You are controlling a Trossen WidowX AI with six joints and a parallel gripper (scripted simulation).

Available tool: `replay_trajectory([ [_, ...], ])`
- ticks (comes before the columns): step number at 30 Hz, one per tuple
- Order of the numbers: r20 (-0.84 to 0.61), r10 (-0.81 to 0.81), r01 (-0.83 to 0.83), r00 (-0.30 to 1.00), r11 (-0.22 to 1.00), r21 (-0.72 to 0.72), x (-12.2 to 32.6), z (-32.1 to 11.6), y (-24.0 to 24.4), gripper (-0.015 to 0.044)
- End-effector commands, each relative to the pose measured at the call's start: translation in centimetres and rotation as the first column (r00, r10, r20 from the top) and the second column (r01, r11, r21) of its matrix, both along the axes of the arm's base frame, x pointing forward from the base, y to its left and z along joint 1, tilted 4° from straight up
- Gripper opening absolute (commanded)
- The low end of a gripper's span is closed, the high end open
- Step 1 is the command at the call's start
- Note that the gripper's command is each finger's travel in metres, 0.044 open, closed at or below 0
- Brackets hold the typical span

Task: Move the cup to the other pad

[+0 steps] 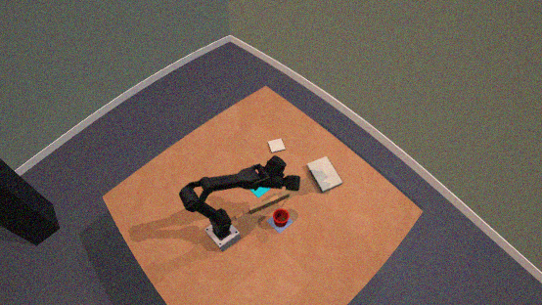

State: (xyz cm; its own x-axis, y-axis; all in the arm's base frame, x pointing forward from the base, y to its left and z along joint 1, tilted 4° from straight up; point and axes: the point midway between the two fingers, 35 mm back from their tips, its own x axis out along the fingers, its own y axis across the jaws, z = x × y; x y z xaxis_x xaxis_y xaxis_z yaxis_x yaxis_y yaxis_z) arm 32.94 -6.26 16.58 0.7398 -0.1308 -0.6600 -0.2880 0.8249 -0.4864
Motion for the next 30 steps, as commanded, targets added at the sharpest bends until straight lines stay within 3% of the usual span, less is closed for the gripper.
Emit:
replay_trajectory([
  [1,-0.474,0.212,-0.266,0.854,0.963,-0.049,-4.3,-6.5,-2.8,0.0148],
  [5,-0.667,0.383,-0.436,0.640,0.895,0.095,-8.1,-9.0,-3.6,0.0148],
  [7,-0.686,0.414,-0.460,0.598,0.879,0.130,-9.3,-9.4,-3.6,0.0148],
  [30,-0.688,0.419,-0.463,0.592,0.876,0.135,-9.5,-11.0,-3.6,0.0148],
])
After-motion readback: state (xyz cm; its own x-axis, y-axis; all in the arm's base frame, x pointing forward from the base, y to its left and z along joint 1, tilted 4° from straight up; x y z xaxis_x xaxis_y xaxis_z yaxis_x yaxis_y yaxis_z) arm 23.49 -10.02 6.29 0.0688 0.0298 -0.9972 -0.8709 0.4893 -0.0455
